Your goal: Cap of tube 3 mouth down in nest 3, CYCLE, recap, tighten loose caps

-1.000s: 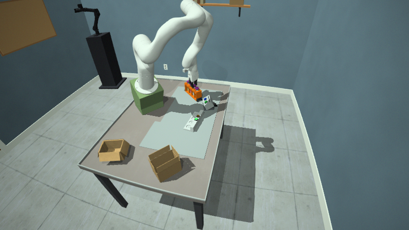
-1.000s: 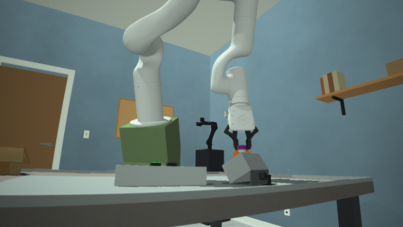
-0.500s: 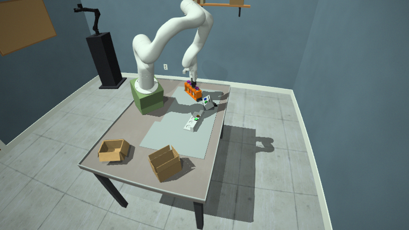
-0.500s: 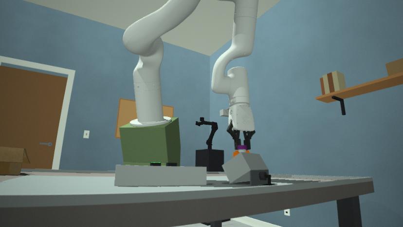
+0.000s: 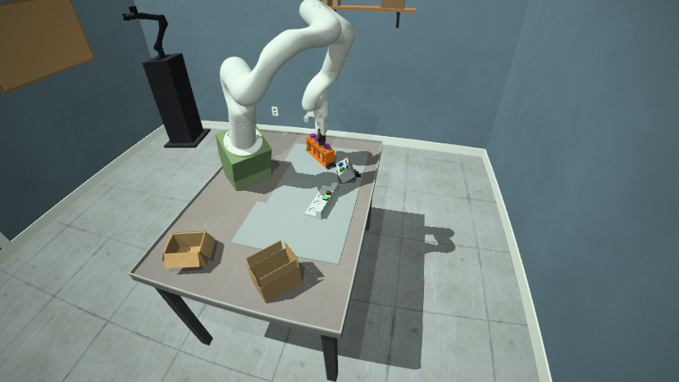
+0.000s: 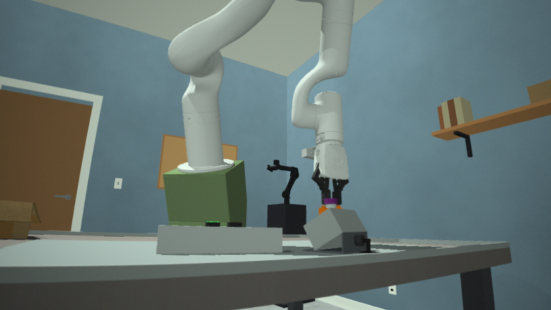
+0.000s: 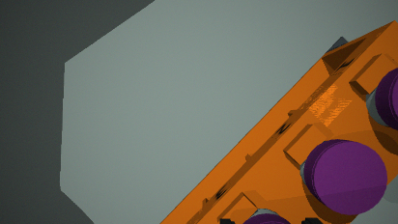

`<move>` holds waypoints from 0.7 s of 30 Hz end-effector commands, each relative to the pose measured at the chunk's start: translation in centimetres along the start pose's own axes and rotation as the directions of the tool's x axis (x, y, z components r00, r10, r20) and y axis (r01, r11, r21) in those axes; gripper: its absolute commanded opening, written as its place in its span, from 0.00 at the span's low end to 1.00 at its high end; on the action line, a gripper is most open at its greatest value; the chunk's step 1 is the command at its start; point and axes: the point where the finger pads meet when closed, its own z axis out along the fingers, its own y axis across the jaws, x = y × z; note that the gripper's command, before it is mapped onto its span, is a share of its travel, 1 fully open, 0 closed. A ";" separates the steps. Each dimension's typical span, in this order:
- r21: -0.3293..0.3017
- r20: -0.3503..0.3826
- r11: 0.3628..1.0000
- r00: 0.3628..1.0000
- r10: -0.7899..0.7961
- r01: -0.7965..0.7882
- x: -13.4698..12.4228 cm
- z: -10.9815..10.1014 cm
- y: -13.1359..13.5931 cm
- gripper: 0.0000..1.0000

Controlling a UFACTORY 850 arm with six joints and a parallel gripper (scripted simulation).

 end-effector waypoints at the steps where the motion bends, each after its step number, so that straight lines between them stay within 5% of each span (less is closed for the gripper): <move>1: 0.001 0.000 1.000 1.000 0.000 0.000 -0.1 0.0 0.0 0.00; 8: 0.001 0.001 0.969 0.969 0.247 -0.247 -0.1 0.0 0.0 0.00; 21: 0.001 0.001 0.734 0.734 0.679 -0.679 -0.1 0.0 0.0 0.00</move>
